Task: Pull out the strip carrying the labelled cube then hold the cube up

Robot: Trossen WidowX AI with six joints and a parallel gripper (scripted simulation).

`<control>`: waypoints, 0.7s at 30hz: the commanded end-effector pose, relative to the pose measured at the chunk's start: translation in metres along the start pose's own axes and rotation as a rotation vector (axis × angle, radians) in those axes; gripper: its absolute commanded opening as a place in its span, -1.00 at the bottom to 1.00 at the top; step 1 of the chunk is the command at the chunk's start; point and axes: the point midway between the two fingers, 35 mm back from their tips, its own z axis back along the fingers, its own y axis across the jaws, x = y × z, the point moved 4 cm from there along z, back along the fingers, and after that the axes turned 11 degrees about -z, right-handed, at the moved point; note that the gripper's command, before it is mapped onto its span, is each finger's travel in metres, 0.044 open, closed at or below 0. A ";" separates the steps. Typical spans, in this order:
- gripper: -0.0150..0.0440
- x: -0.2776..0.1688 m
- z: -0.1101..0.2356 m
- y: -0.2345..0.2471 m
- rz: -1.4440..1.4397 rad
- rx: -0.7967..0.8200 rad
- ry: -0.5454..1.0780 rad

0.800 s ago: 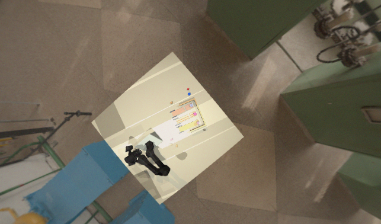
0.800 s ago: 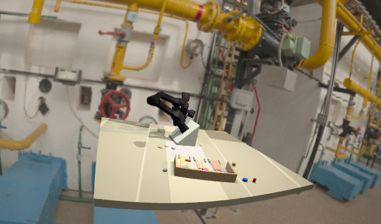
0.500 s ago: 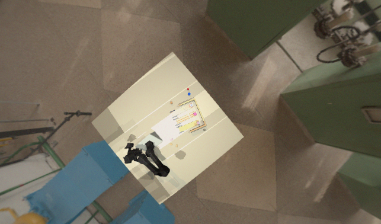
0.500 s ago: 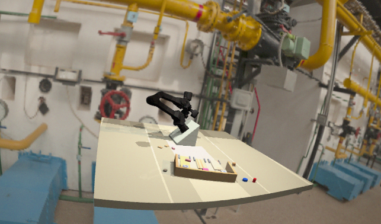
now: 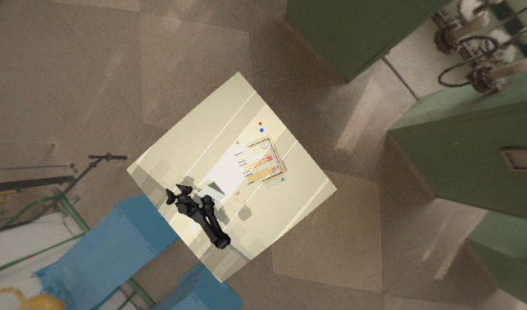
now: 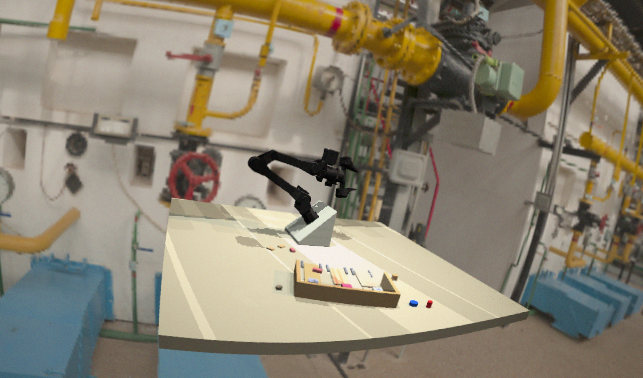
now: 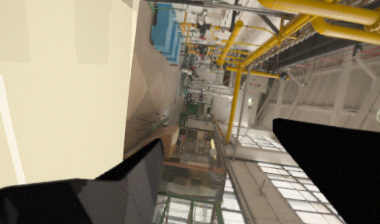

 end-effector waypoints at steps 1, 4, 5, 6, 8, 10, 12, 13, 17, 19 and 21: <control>0.86 -0.058 0.009 -0.006 -0.364 -0.046 0.279; 0.86 -0.097 0.022 -0.003 -0.621 -0.108 0.475; 0.86 -0.110 0.028 -0.001 -0.706 -0.135 0.540; 0.86 -0.123 0.034 0.001 -0.789 -0.165 0.605; 0.86 -0.148 0.048 0.008 -0.959 -0.238 0.743; 0.86 -0.168 0.063 0.015 -1.105 -0.316 0.866; 0.86 -0.187 0.079 0.024 -1.244 -0.405 0.989; 0.86 -0.196 0.088 0.029 -1.311 -0.455 1.050; 0.86 -0.225 0.126 0.051 -1.552 -0.688 1.298; 0.86 -0.236 0.146 0.064 -1.653 -0.827 1.422; 0.86 -0.244 0.167 0.077 -1.737 -0.982 1.546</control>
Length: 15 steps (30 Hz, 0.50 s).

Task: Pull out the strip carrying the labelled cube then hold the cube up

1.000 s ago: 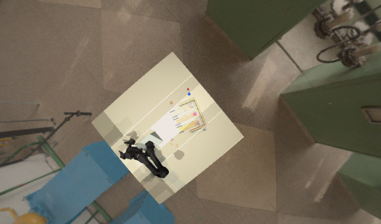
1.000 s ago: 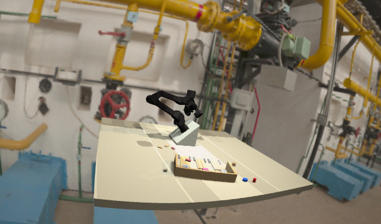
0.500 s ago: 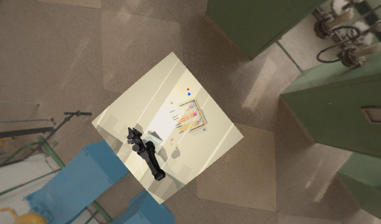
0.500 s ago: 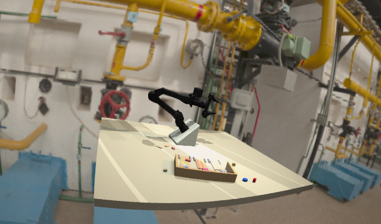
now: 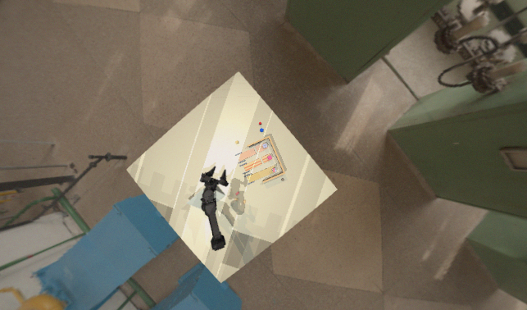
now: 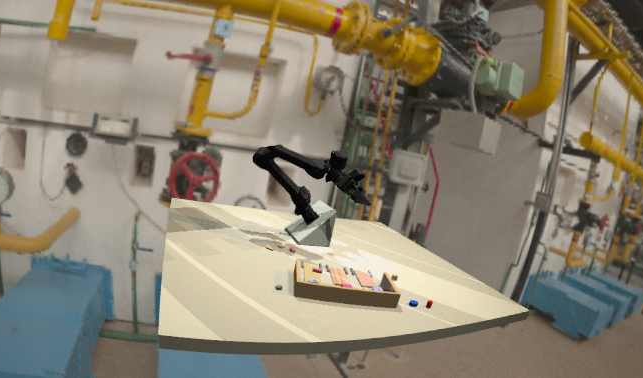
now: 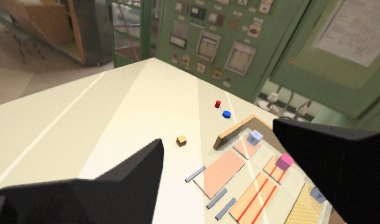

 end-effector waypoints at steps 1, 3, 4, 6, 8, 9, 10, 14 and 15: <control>0.86 -0.030 -0.019 -0.059 -0.412 -0.313 0.174; 0.86 -0.045 -0.022 -0.080 -0.561 -0.446 0.223; 0.86 -0.050 -0.022 -0.087 -0.614 -0.498 0.239; 0.86 -0.054 -0.023 -0.092 -0.649 -0.532 0.248; 0.86 -0.054 -0.023 -0.092 -0.649 -0.532 0.248; 0.86 -0.054 -0.023 -0.092 -0.649 -0.532 0.248; 0.86 -0.054 -0.023 -0.092 -0.649 -0.532 0.248; 0.86 -0.054 -0.023 -0.092 -0.649 -0.532 0.248; 0.86 -0.054 -0.023 -0.092 -0.649 -0.532 0.248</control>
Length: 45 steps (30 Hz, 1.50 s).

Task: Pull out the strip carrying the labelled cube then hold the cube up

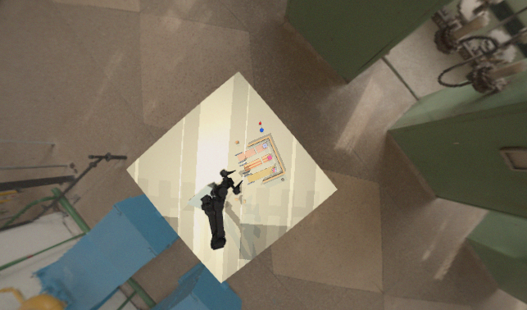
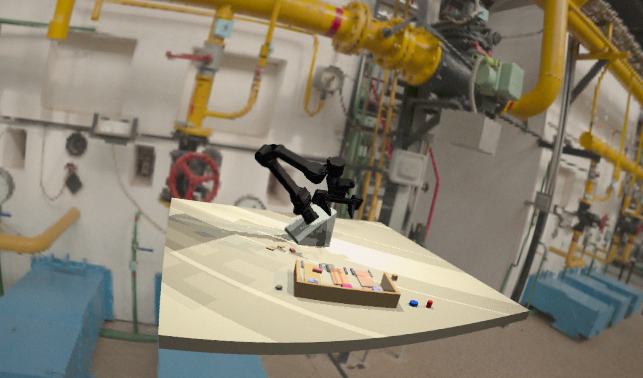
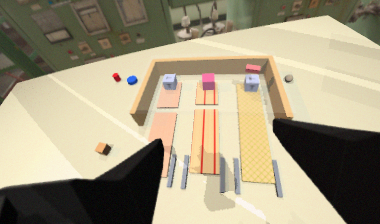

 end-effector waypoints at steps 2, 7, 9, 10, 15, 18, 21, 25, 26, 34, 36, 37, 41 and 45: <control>0.86 0.002 -0.001 -0.002 -0.019 -0.015 0.000; 0.60 0.005 -0.013 -0.003 -0.025 -0.026 0.063; 0.42 0.009 -0.029 -0.006 -0.036 -0.043 0.150; 0.33 0.010 -0.037 -0.008 -0.043 -0.053 0.195; -0.11 0.011 -0.075 -0.027 -0.100 -0.116 0.431; -0.38 0.007 -0.096 -0.046 -0.158 -0.170 0.580; -0.49 0.002 -0.112 -0.065 -0.199 -0.226 0.732; -0.49 -0.007 -0.123 -0.086 -0.230 -0.292 0.903; -0.49 -0.007 -0.123 -0.087 -0.231 -0.296 0.912; -0.49 -0.007 -0.123 -0.087 -0.231 -0.296 0.912; -0.49 -0.008 -0.122 -0.087 -0.231 -0.296 0.912; -0.49 -0.008 -0.122 -0.087 -0.231 -0.296 0.912; -0.49 -0.012 -0.125 -0.088 -0.231 -0.295 0.912; -0.49 -0.017 -0.130 -0.089 -0.232 -0.295 0.912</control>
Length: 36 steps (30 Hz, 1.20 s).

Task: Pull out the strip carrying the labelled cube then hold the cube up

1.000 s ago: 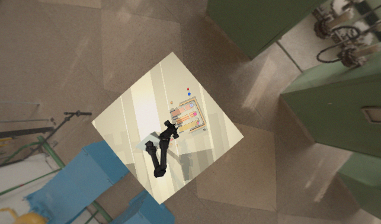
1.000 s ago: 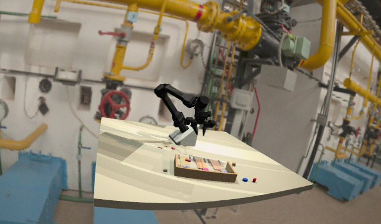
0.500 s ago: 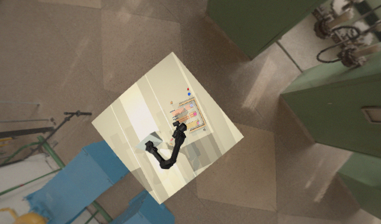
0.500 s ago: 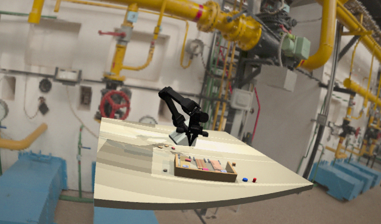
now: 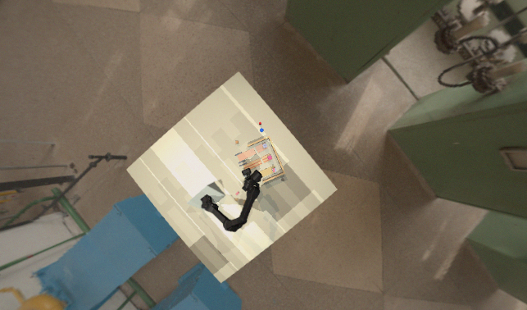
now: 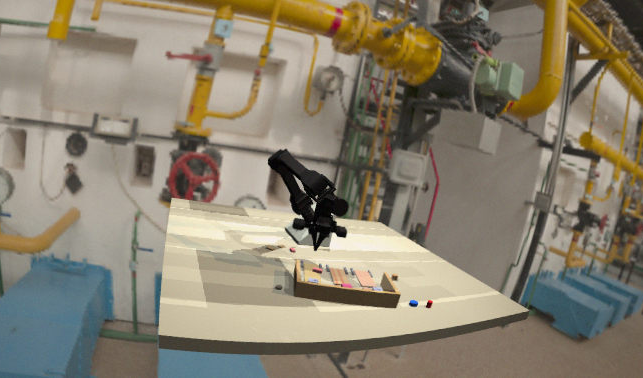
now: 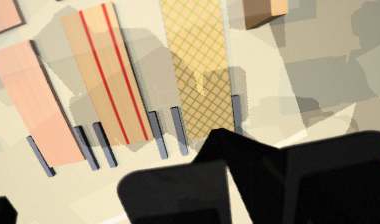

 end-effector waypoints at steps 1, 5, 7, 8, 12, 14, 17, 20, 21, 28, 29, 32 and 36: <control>-0.49 -0.002 -0.008 0.000 0.008 0.001 0.010; -0.49 -0.002 -0.015 0.001 0.008 0.001 0.010; -0.49 -0.002 -0.018 0.001 0.008 0.001 0.010; -0.49 -0.002 -0.020 0.001 0.008 0.001 0.010; -0.49 -0.002 -0.027 0.000 0.008 0.001 0.010; -0.49 -0.002 -0.030 0.000 0.008 0.001 0.010; -0.49 -0.002 -0.035 0.000 0.008 0.001 0.010; -0.49 -0.003 -0.040 0.000 0.008 0.000 0.010; -0.49 -0.003 -0.041 0.000 0.008 0.000 0.010; -0.49 -0.004 -0.053 -0.001 0.008 -0.001 0.009; -0.49 -0.004 -0.054 -0.001 0.008 -0.001 0.009; -0.49 -0.005 -0.059 -0.002 0.008 -0.002 0.009; -0.49 -0.005 -0.064 -0.002 0.008 -0.003 0.008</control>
